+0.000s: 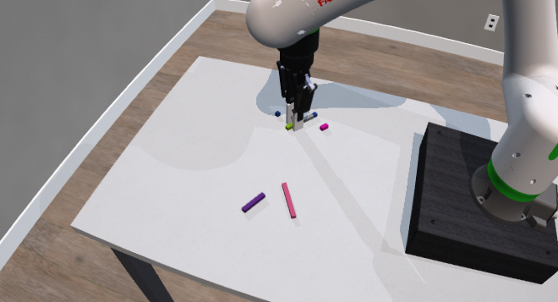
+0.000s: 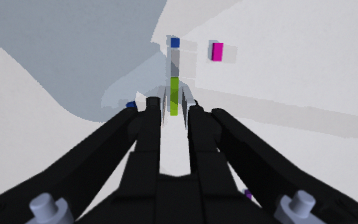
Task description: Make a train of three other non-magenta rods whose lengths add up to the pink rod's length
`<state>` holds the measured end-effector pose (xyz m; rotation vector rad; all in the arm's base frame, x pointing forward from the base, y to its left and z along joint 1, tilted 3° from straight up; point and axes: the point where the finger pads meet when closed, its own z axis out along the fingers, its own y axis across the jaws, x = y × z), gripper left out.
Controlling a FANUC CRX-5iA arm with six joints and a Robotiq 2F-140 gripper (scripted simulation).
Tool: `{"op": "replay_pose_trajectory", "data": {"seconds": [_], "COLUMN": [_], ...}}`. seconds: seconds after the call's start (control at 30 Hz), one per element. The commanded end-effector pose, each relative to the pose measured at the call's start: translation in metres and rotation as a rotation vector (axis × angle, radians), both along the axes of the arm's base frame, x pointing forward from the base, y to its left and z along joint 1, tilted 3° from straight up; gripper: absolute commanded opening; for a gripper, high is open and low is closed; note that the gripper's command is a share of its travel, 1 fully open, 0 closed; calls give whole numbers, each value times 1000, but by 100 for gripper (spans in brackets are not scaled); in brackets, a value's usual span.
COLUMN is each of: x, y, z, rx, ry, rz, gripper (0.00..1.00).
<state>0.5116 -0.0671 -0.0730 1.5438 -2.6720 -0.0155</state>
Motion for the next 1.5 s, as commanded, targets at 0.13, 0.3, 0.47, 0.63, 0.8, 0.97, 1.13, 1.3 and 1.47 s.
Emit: {"op": "replay_pose_trajectory", "data": {"seconds": [0.13,0.3,0.47,0.63,0.8,0.97,1.13,1.3,1.47], "x": [1,2,3,4,5,5,5,5,5], "y": [0,1,1,1,2,2,2,2,2], "z": [11,29,51,75,88,90,90,90,90], "rx": [0,0,0,0,0,0,0,0,0], "ry": [0,0,0,0,0,0,0,0,0], "rz": [0,0,0,0,0,0,0,0,0], "gripper": [15,15,15,15,15,15,100,100,100]}}
